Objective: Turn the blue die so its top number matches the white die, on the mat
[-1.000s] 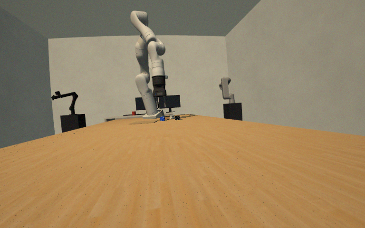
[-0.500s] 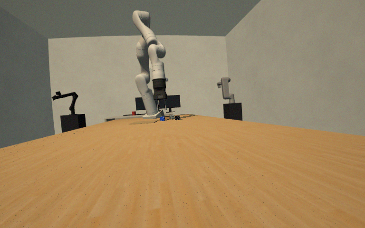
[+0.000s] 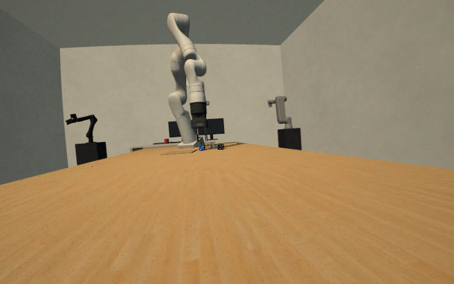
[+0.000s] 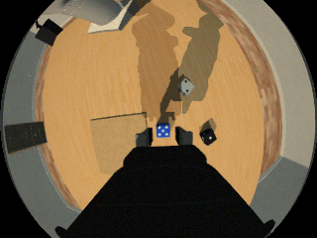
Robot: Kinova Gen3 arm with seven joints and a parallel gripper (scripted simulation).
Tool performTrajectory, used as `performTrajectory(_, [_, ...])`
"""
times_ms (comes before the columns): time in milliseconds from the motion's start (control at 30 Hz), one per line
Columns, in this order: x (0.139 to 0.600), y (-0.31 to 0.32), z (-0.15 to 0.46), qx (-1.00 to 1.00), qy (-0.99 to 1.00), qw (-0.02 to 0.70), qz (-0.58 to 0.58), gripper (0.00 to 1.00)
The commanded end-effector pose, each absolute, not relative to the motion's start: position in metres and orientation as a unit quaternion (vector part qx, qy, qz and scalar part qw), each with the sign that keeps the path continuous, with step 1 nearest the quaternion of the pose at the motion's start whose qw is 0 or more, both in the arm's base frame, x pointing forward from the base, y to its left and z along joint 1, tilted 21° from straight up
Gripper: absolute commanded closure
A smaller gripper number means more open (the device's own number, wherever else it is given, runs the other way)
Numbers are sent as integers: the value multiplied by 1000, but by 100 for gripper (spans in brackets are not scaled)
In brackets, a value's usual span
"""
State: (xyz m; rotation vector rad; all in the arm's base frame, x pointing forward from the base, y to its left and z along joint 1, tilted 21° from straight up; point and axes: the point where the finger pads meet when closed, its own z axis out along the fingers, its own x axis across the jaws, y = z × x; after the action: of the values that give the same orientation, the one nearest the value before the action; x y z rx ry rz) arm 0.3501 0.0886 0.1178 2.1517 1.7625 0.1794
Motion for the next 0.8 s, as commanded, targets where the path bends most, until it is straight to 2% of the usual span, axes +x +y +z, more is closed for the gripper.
performTrajectory(0, [350, 86, 112, 761, 622, 175, 61, 21])
performTrajectory(767, [352, 86, 108, 761, 622, 175, 61, 21])
